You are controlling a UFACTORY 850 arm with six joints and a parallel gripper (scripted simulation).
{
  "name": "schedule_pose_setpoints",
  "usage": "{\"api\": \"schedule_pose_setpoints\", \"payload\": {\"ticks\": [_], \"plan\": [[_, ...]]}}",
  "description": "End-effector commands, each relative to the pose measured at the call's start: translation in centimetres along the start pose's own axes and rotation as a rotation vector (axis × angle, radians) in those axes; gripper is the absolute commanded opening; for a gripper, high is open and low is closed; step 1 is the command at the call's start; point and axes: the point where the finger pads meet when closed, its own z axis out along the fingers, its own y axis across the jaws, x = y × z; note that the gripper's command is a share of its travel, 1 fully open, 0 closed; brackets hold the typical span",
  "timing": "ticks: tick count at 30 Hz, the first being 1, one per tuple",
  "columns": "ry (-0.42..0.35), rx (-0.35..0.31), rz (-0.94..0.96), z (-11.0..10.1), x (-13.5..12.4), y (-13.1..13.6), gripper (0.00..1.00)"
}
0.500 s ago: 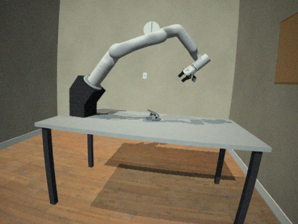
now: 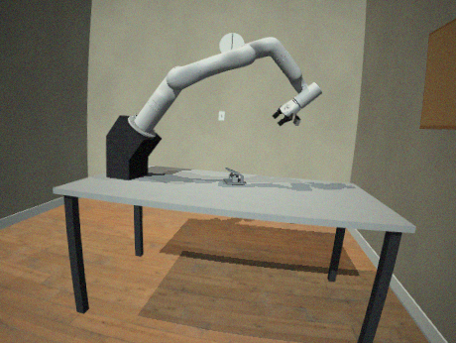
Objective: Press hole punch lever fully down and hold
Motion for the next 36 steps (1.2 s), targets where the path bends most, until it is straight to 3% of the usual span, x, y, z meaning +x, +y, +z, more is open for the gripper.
{"api": "schedule_pose_setpoints", "payload": {"ticks": [1,9,16,20,23,34,36], "plan": [[0.002,-0.001,0.000,-0.1,0.0,0.0,1.00],[-0.006,-0.044,-0.012,0.6,-0.2,1.2,1.00],[-0.055,-0.257,-0.093,3.5,-1.2,6.8,1.00],[-0.060,-0.276,-0.103,3.7,-1.3,7.3,1.00],[-0.100,-0.408,-0.183,5.1,-2.0,10.7,1.00],[-0.201,-0.667,-0.412,7.1,-3.1,16.8,1.00],[-0.201,-0.667,-0.412,7.1,-3.1,16.8,1.00]]}}
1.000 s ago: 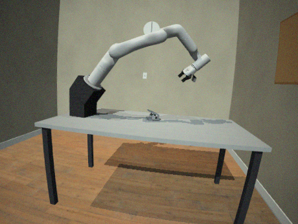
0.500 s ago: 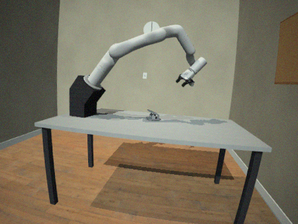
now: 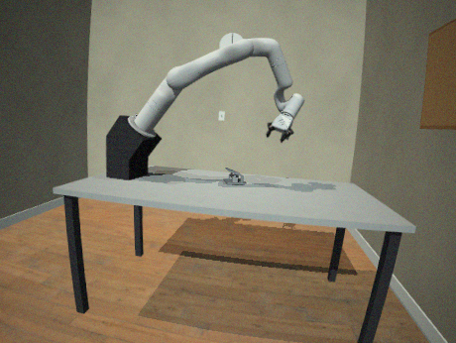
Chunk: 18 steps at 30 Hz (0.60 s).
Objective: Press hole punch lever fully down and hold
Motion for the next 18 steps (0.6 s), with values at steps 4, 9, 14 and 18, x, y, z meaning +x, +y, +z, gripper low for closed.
{"api": "schedule_pose_setpoints", "payload": {"ticks": [4,9,14,18], "plan": [[-0.037,-0.175,-0.171,2.7,-0.9,1.8,1.00],[-0.064,-0.274,-0.310,4.3,-1.1,2.5,1.00],[-0.085,-0.362,-0.455,5.6,-1.0,2.9,1.00],[-0.098,-0.426,-0.573,6.5,-0.7,2.9,1.00]]}}
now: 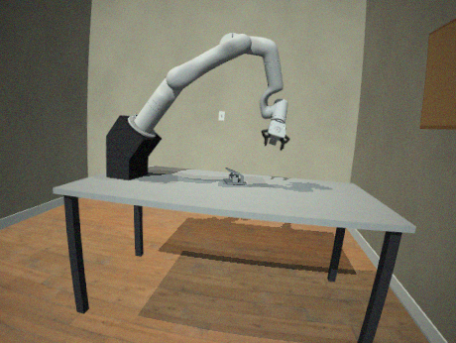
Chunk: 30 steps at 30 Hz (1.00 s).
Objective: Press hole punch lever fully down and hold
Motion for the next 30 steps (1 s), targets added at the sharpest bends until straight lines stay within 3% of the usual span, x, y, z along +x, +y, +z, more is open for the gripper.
{"api": "schedule_pose_setpoints", "payload": {"ticks": [1,14,16,17,30], "plan": [[-0.010,-0.097,-0.136,1.1,0.3,0.0,1.00],[-0.003,-0.286,-0.534,3.0,3.4,-1.9,1.00],[-0.003,-0.286,-0.534,3.0,3.4,-1.9,1.00],[0.005,-0.324,-0.628,3.3,4.3,-2.7,1.00],[0.065,-0.474,-1.035,4.1,9.1,-7.8,1.00]]}}
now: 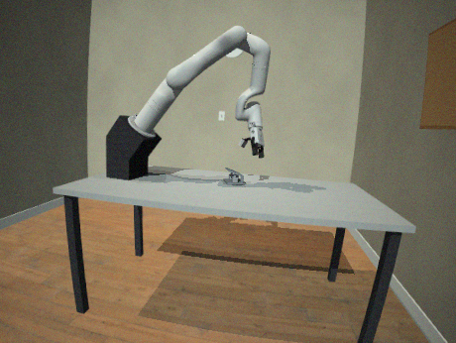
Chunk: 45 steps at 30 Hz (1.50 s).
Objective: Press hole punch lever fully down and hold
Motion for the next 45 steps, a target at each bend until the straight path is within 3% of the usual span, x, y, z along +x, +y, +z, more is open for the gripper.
{"api": "schedule_pose_setpoints", "payload": {"ticks": [1,3,4,18,30,31,45], "plan": [[0.022,-0.076,-0.147,-0.1,2.7,0.1,1.00],[0.022,-0.076,-0.147,-0.1,2.7,0.1,1.00],[0.042,-0.110,-0.227,-0.3,4.5,0.1,1.00],[0.170,-0.301,-0.653,-2.5,15.2,-1.6,1.00],[0.190,-0.328,-0.710,-2.9,16.8,-2.1,1.00],[0.190,-0.328,-0.710,-2.9,16.8,-2.1,0.00],[0.190,-0.328,-0.710,-2.9,16.8,-2.1,0.00]]}}
